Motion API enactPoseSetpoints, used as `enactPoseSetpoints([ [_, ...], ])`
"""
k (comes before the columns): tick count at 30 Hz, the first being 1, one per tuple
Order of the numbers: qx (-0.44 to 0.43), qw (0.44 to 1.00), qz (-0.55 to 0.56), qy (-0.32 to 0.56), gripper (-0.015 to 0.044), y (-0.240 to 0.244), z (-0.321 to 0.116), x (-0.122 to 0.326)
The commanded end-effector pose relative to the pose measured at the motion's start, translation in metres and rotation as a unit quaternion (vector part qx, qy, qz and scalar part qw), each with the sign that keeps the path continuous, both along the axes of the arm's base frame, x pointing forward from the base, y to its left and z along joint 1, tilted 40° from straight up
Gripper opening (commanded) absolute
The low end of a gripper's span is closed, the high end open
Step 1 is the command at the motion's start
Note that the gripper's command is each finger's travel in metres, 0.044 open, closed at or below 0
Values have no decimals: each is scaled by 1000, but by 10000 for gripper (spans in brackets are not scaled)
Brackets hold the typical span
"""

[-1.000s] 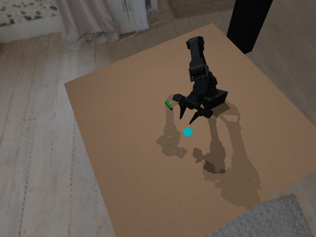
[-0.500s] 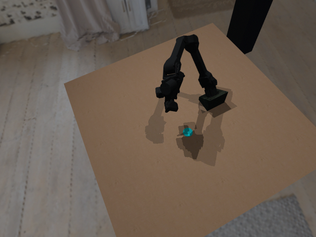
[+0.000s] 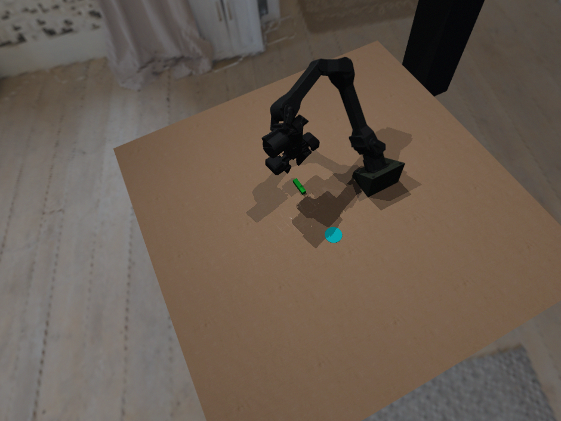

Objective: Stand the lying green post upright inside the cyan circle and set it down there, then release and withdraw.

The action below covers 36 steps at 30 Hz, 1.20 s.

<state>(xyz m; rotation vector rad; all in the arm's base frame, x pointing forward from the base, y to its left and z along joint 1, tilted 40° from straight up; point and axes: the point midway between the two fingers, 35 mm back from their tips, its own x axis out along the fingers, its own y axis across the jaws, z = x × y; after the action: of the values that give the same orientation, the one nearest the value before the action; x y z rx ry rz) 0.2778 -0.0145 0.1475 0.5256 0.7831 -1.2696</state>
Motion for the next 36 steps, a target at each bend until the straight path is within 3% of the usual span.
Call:
enactPoseSetpoints([
  [1, 3, 997, -78, -22, 232, -19, 3, -17],
  [7, 4, 996, -83, -24, 232, -25, -3, -16],
  [14, 3, 996, -83, -25, 232, -84, -73, -11],
  [18, 0, 996, -83, -25, 232, -97, -86, -14],
  [26, 0, 996, -83, -25, 23, -97, -86, -14],
  [36, 20, 997, -65, -32, 23, -89, -81, -6],
])
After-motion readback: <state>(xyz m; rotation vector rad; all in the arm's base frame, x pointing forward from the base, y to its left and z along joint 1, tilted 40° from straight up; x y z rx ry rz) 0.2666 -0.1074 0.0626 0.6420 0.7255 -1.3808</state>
